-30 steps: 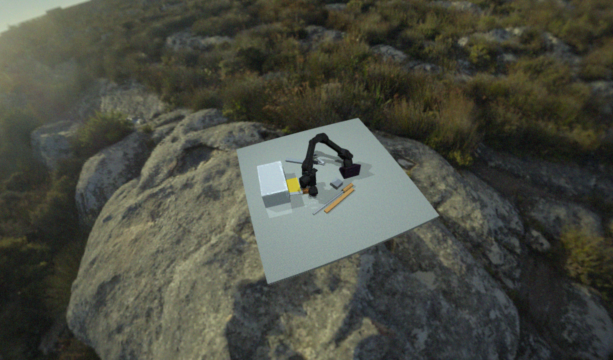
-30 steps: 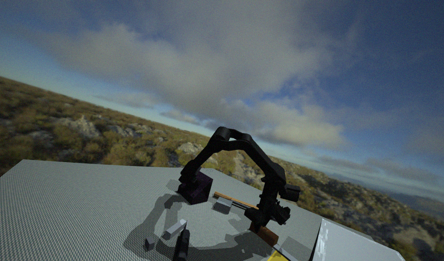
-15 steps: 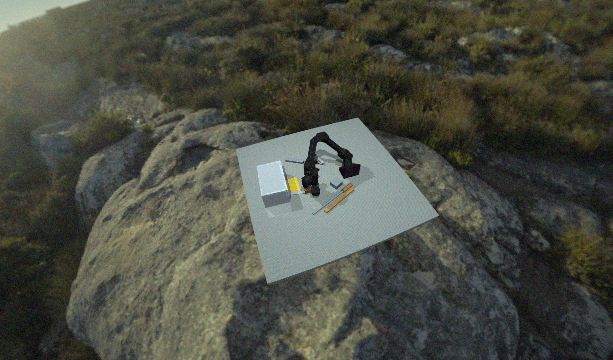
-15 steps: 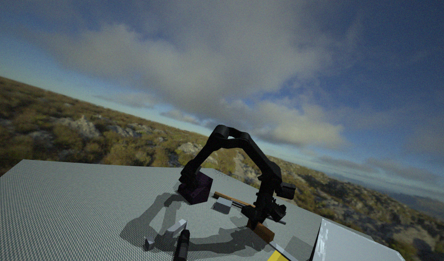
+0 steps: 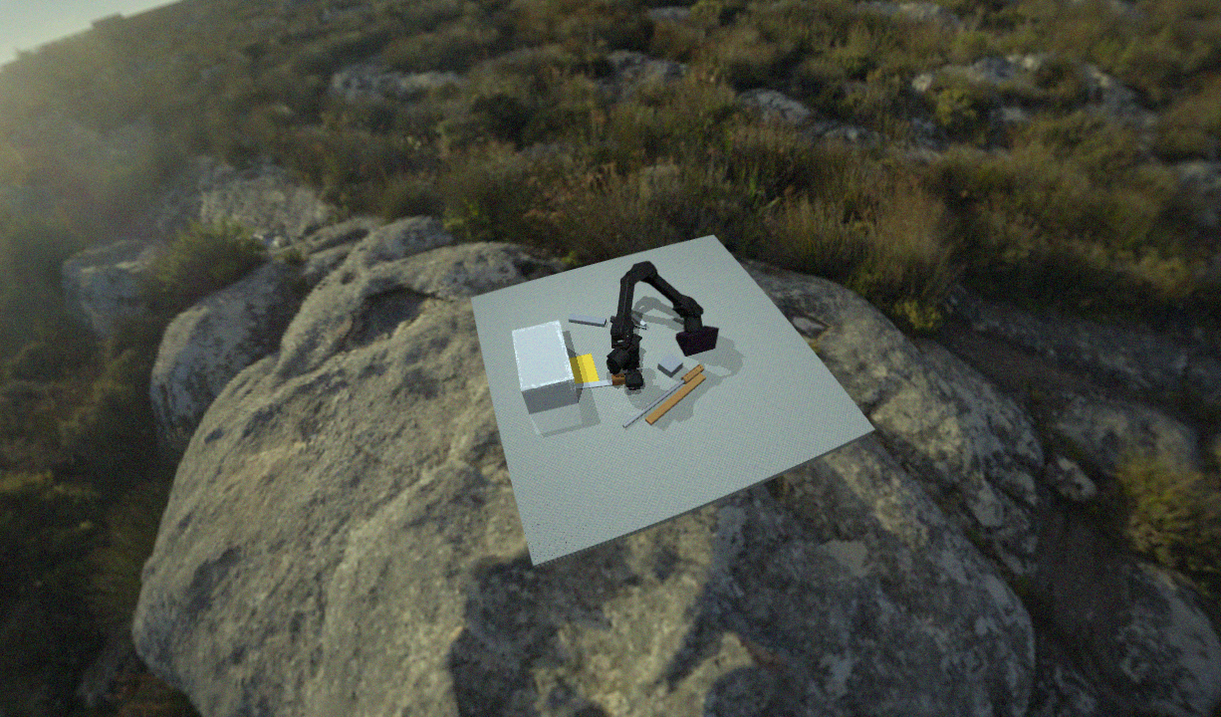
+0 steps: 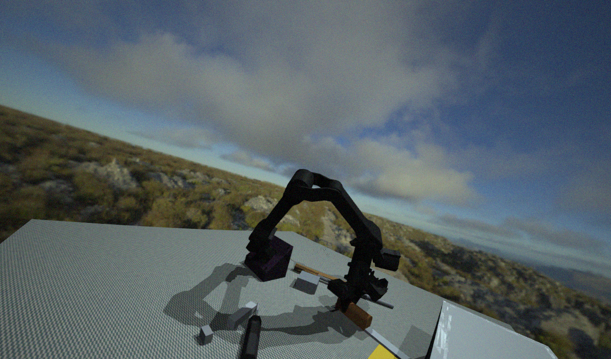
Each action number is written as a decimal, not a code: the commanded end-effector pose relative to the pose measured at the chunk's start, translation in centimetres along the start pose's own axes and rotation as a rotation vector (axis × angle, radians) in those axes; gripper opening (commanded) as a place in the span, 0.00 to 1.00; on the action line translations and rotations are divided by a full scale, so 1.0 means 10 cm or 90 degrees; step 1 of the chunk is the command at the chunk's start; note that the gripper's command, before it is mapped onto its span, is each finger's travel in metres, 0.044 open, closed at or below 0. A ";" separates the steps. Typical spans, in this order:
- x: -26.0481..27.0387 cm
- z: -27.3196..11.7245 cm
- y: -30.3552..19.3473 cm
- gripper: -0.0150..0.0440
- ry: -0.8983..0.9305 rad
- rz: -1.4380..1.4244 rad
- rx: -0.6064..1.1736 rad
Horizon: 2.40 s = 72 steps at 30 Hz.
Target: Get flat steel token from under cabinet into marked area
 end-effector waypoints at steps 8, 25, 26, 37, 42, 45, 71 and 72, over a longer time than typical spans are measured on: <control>0.01 0.01 -0.19 0.25 -0.002 -0.001 0.002; 0.02 0.01 -0.43 0.25 -0.002 -0.002 0.003; 0.02 0.01 -0.45 0.25 -0.002 -0.002 0.003; 0.04 0.01 -0.62 0.25 -0.001 -0.002 0.004; 0.04 0.01 -0.71 0.25 -0.001 -0.002 0.004; 0.05 0.01 -0.75 0.25 -0.001 -0.003 0.004; -0.10 -0.03 -0.75 0.30 -0.002 -0.051 0.004; -0.08 -0.02 -0.75 0.34 -0.002 -0.047 0.005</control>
Point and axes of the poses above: the point midway between the two fingers, 35 mm back from their tips, its own z axis out along the fingers, its own x axis across the jaws, y = z × x, the point moved 5 cm from there along -z, back along the fingers
